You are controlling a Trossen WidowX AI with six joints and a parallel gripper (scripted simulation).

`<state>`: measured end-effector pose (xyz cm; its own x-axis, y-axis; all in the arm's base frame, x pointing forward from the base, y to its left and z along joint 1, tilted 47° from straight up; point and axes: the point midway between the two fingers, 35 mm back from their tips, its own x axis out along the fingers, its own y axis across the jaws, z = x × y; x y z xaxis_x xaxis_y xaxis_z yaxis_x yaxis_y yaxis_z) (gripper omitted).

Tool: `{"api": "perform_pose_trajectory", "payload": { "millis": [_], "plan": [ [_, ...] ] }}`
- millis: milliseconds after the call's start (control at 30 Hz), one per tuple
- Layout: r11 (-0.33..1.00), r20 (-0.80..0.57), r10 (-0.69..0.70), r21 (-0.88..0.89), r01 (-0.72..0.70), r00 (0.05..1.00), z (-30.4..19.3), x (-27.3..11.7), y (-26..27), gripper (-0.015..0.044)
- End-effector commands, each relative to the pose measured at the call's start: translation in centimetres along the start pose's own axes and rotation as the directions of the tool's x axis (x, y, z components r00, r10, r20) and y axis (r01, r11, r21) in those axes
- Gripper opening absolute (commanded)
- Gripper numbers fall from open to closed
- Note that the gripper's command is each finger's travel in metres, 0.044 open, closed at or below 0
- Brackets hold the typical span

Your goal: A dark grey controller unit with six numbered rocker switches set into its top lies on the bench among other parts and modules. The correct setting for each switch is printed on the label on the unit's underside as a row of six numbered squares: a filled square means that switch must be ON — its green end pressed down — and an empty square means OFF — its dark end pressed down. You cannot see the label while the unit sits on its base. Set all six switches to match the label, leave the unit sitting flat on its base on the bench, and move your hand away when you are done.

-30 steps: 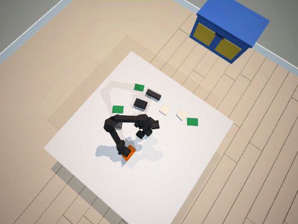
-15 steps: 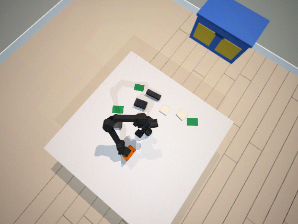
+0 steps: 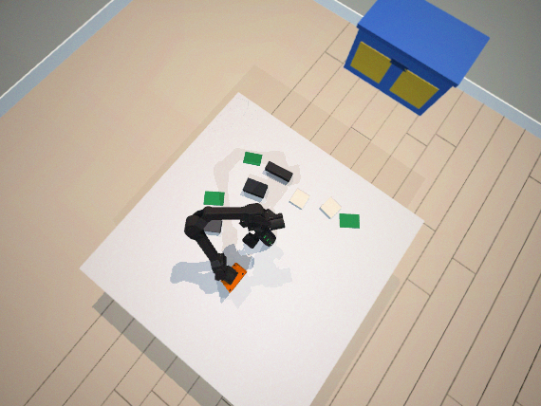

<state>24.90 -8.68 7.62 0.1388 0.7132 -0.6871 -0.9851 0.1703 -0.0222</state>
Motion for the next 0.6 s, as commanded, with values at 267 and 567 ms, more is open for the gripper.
{"api": "perform_pose_trajectory", "payload": {
  "millis": [267, 567],
  "plan": [
    [1.0, 0.006, 0.004, 0.007, -0.004, 1.0, 1.0, 0.5, 0.2, 0.0338],
    [1.0, 0.006, 0.004, 0.007, -0.004, 1.0, 1.7, 0.7, 0.2, 0.0338]
  ]
}}
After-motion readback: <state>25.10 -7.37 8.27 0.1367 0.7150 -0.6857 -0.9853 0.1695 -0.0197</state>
